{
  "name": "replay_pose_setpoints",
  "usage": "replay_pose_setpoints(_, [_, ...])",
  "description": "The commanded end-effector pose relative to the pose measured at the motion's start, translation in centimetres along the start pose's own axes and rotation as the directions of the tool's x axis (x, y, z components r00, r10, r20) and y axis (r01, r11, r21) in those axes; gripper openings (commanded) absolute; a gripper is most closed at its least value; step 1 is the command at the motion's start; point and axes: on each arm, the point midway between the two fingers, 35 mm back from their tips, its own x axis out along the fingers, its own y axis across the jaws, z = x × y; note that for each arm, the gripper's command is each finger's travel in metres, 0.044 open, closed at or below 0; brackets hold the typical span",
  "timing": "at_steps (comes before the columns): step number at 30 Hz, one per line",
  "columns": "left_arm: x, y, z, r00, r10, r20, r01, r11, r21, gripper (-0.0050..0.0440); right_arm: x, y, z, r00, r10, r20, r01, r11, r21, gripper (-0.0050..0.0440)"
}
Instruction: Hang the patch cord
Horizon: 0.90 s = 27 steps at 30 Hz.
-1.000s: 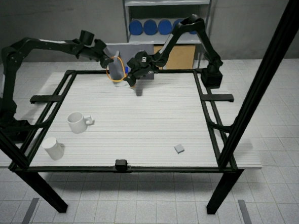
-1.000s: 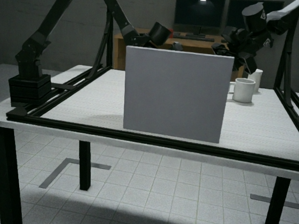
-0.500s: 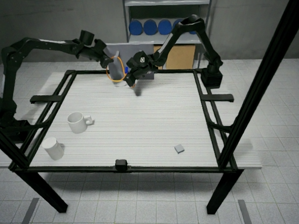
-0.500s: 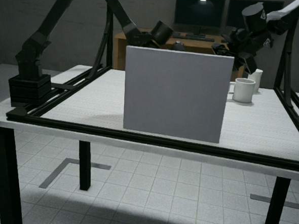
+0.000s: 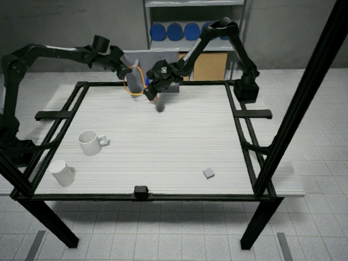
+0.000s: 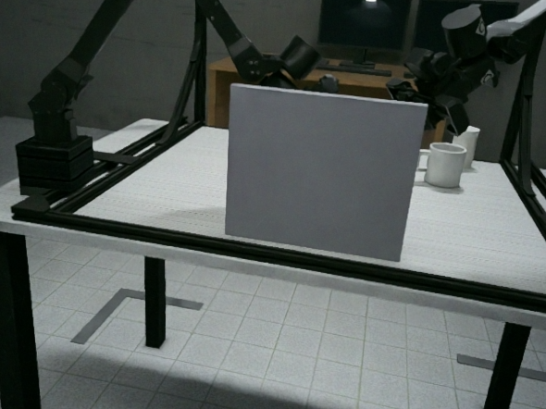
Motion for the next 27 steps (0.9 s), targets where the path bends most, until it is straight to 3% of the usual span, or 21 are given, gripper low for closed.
replay_pose_setpoints(1, [-0.89,0.04,1.40,0.999,0.004,0.032,-0.004,1.000,0.008,0.0040,-0.18,0.62,0.96,1.000,-0.002,0.012,0.002,1.000,0.017,0.0025])
replay_pose_setpoints(27, [-0.89,0.04,1.40,0.999,0.004,0.032,-0.004,1.000,0.008,0.0040,-0.65,1.00,1.11,0.997,-0.075,-0.035,0.077,0.995,0.064,0.0025])
